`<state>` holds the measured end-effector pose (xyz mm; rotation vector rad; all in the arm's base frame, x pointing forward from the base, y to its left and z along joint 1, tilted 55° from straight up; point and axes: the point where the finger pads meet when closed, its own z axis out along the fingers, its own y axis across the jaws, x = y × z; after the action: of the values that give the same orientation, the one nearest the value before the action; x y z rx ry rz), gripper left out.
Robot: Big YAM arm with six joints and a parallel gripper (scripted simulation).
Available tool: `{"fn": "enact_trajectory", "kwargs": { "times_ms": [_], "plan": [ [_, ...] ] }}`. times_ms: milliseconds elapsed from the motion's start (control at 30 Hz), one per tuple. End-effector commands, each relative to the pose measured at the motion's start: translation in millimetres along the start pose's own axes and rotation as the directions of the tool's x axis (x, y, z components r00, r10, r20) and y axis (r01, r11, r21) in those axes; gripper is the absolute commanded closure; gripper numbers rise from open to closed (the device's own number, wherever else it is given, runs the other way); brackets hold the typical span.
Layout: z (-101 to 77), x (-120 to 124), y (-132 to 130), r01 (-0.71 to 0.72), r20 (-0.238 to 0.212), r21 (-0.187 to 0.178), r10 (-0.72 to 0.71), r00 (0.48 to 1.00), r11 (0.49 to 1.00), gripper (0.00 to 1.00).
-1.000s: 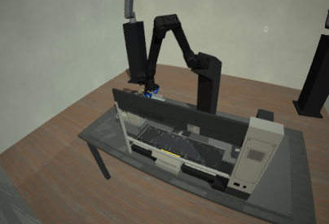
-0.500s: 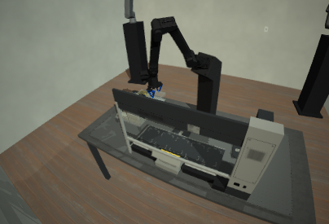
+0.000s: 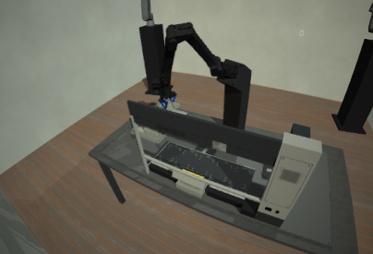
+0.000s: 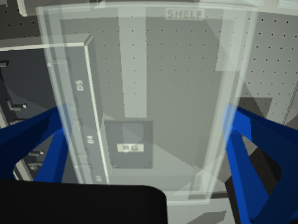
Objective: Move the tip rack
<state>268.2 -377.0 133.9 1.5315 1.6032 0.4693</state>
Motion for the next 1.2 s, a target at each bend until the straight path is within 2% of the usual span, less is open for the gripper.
{"fn": "enact_trajectory", "kwargs": {
  "times_ms": [0, 100, 167, 600, 733, 767, 1167],
  "plan": [
    [-2.7, -21.3, -9.0, 0.006, 0.008, 0.016, -0.006, 1.000, 1.000, 1.00],
    [-3.1, -36.9, -8.8, 0.007, 0.010, 0.016, -0.007, 1.000, 1.000, 1.00],
    [-3.1, -36.9, -8.8, 0.007, 0.010, 0.016, -0.007, 1.000, 1.000, 1.00],
    [-5.4, -104.7, -8.2, 0.008, 0.015, 0.015, -0.008, 1.000, 1.000, 1.00],
    [-5.4, -105.2, -8.6, 0.008, 0.016, 0.017, -0.009, 1.000, 1.000, 1.00],
    [4.2, -84.9, -2.1, 0.018, -0.021, 0.012, -0.018, 1.000, 1.000, 1.00],
    [3.0, -92.0, 3.1, 0.030, -0.008, 0.005, -0.030, 1.000, 1.000, 1.00]
  ]
}}
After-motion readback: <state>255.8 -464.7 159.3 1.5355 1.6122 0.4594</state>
